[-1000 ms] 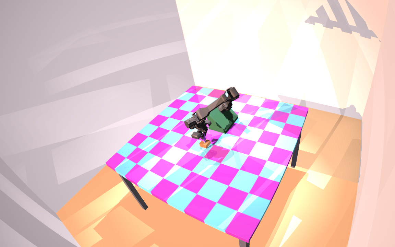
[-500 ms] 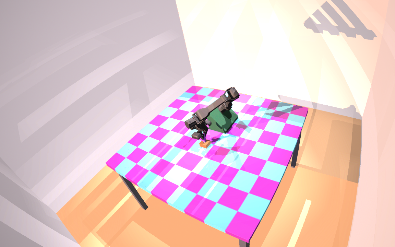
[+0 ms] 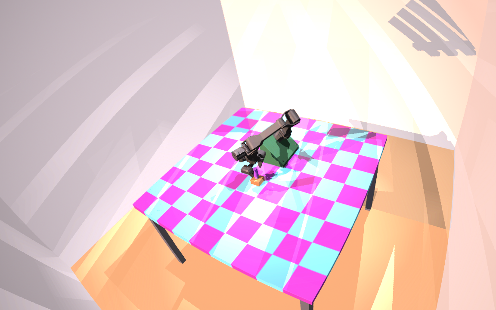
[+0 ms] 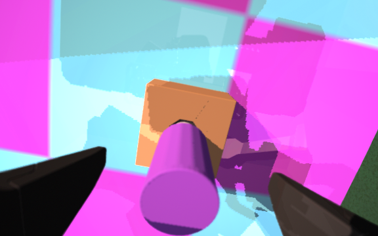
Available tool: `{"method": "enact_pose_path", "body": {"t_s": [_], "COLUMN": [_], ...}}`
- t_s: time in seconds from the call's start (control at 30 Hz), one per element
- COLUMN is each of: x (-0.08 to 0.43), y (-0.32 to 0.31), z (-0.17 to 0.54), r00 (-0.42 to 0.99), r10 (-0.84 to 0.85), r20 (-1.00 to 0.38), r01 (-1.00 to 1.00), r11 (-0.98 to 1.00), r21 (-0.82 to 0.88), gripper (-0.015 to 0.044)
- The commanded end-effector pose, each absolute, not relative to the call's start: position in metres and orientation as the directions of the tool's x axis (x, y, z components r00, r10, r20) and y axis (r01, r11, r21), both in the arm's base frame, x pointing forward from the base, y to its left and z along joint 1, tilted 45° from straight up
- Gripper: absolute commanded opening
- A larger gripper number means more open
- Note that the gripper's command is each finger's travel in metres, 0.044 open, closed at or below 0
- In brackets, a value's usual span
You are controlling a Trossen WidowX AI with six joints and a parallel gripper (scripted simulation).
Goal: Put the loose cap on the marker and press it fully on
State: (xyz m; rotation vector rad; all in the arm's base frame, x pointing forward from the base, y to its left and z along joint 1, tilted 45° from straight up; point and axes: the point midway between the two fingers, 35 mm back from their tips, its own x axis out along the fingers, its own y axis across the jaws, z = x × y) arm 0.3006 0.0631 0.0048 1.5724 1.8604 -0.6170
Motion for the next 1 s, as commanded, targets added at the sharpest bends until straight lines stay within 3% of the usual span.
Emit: {"method": "enact_pose_path", "body": {"t_s": [0.0, 0.2, 0.33, 0.57, 0.77, 0.97], "x": [0.31, 0.309, 0.309, 0.309, 0.309, 0.309], "y": [0.033, 0.013, 0.014, 0.017, 0.019, 0.019], "z": [0.032, 0.053, 0.052, 0.05, 0.047, 0.047], "r00": [-0.08, -0.081, -0.08, -0.08, -0.08, -0.08], "r10": [0.689, 0.69, 0.69, 0.691, 0.692, 0.692], "r20": [-0.721, -0.72, -0.719, -0.718, -0.717, -0.717], "r01": [0.983, 0.983, 0.919, 0.479, -0.055, -0.115], "r11": [0.173, 0.173, 0.33, 0.659, 0.716, 0.708], "r21": [0.056, 0.056, 0.214, 0.58, 0.696, 0.696], "gripper": [0.044, 0.044, 0.0335, 0.0151, 0.0, 0.0]}}
